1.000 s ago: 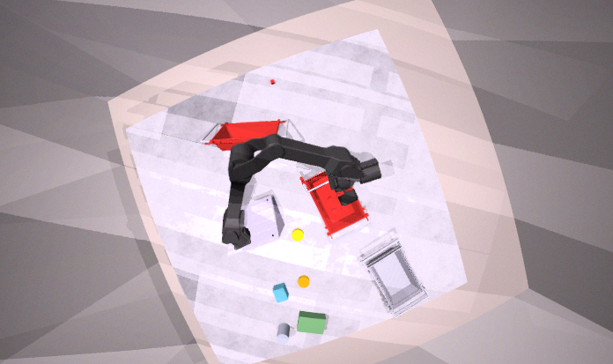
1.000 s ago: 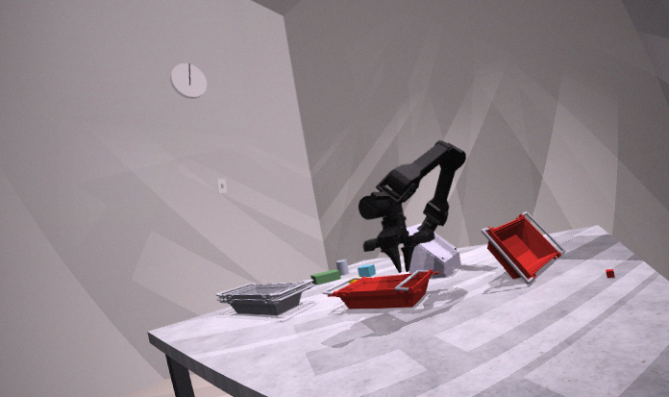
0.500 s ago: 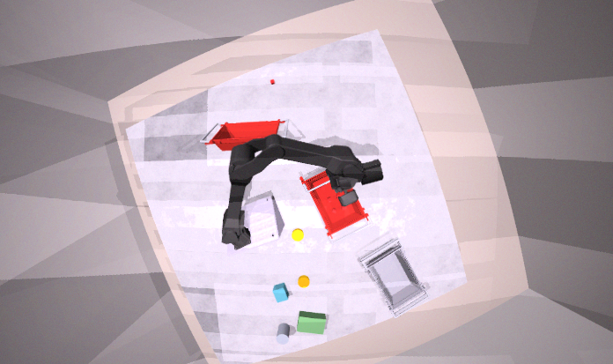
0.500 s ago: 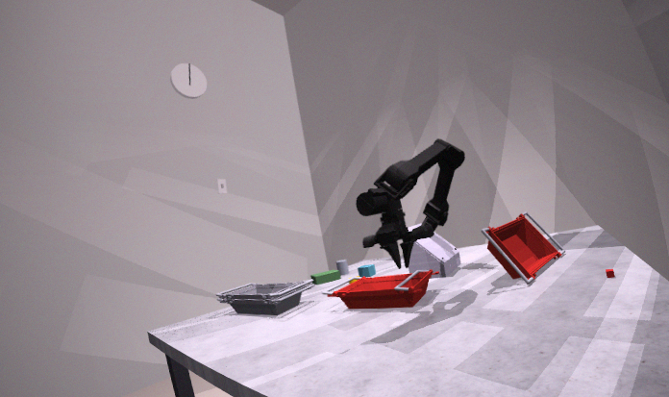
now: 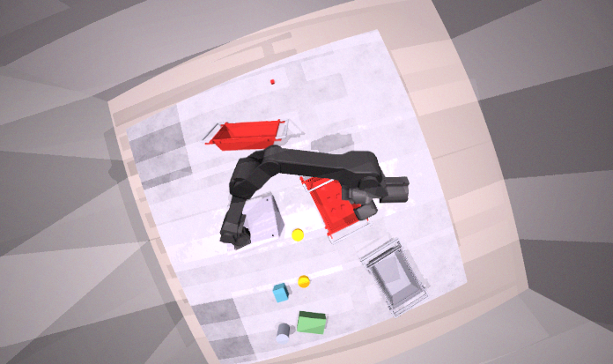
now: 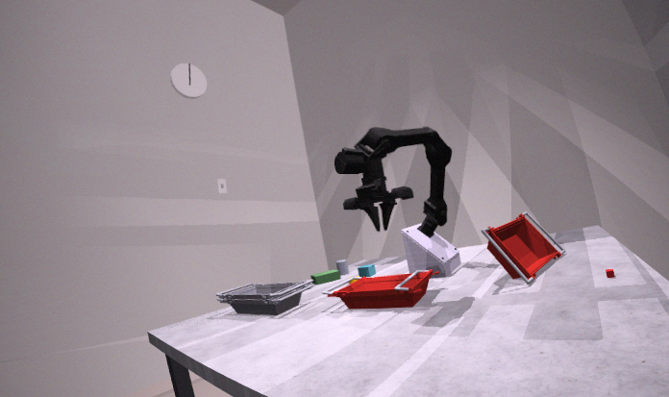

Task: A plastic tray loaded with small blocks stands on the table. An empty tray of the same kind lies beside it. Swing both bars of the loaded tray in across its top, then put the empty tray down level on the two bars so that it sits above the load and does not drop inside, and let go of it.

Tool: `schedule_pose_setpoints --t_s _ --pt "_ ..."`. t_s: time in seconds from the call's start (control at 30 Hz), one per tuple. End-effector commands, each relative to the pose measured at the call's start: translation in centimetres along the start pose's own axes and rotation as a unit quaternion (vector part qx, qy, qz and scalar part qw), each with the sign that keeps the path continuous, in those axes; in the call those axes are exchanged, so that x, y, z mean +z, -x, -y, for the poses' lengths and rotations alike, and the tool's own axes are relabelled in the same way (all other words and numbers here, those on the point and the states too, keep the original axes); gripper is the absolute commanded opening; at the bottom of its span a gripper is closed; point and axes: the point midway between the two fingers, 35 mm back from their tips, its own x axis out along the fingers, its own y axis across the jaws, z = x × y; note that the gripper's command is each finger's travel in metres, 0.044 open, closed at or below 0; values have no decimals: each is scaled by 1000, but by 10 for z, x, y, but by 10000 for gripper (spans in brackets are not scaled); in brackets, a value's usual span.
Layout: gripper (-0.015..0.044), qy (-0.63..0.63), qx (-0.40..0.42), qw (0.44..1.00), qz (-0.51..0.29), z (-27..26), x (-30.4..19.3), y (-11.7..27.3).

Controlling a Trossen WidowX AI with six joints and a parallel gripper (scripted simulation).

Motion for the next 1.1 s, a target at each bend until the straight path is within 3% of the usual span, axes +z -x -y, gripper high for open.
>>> schedule_pose_setpoints --t_s 0.0,0.33,0.6,0.93,1.07 --pt "83 -14 2 1000 -20 62 -8 -32" --pt "83 -4 5 1000 -29 199 -53 -106" --pt "83 -4 5 1000 -30 201 -54 -111" --pt "83 -4 7 1000 -29 199 -57 -164" --pt "83 -4 7 1000 -29 199 -58 -168"
